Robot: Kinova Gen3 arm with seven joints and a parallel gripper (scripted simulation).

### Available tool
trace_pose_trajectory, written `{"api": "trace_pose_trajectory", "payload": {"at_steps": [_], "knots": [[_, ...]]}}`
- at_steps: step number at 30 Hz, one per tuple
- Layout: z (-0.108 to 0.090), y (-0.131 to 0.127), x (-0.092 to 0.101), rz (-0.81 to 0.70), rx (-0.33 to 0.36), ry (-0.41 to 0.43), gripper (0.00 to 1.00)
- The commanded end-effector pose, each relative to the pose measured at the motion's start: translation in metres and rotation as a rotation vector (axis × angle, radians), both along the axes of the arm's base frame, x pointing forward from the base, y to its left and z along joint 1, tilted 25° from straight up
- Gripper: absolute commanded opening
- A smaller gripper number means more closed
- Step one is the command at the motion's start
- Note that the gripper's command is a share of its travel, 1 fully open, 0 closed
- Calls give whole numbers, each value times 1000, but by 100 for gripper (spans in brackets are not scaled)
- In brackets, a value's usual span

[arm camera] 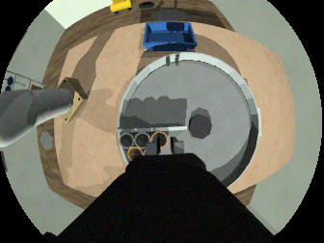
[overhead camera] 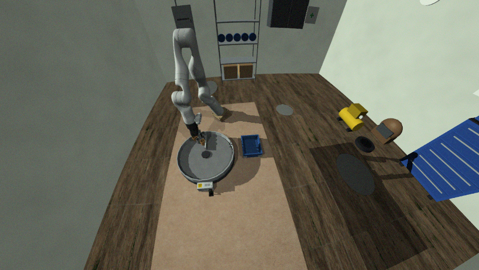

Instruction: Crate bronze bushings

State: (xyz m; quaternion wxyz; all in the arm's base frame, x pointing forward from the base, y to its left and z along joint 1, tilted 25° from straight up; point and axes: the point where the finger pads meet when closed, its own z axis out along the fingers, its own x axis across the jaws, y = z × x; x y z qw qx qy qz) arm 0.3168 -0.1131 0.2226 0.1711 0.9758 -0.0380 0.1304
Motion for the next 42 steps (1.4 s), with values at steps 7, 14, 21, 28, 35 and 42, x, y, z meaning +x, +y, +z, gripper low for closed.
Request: {"api": "trace_pose_trajectory", "payload": {"at_steps": [7,14,21,28,35,42], "knots": [[0,0,0,0,0,-1,45],[0,0,0,0,0,-1,45],[0,0,0,0,0,-1,45],[0,0,0,0,0,-1,45],[0,0,0,0,0,-1,45],[0,0,0,0,0,-1,45]]}}
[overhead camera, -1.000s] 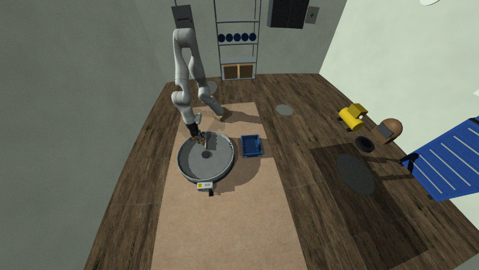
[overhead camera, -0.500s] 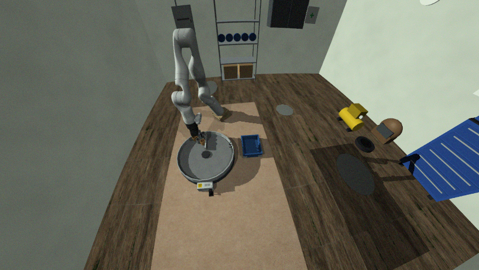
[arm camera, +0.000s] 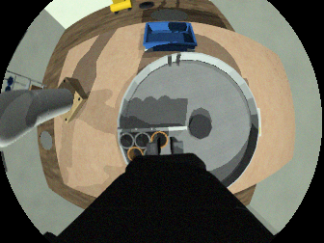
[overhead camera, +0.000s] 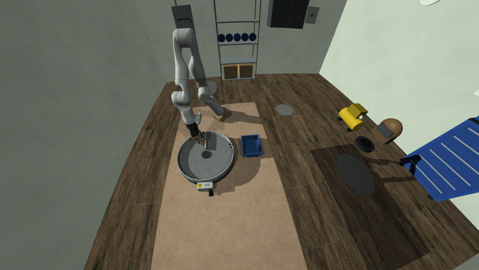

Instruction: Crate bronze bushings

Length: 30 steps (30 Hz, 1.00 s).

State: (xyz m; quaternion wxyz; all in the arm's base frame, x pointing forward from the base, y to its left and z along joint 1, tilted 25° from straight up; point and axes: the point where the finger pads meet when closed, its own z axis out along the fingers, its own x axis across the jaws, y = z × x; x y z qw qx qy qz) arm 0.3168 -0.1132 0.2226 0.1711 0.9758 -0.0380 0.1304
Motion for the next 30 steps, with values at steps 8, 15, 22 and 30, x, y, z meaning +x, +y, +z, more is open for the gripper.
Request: {"api": "trace_pose_trajectory", "payload": {"at_steps": [8,15,22,30], "knots": [[0,0,0,0,0,-1,45],[-8,-3,2,0,0,-1,45],[-13,-5,4,-1,0,-1,45],[-16,-6,5,1,0,0,45]]}}
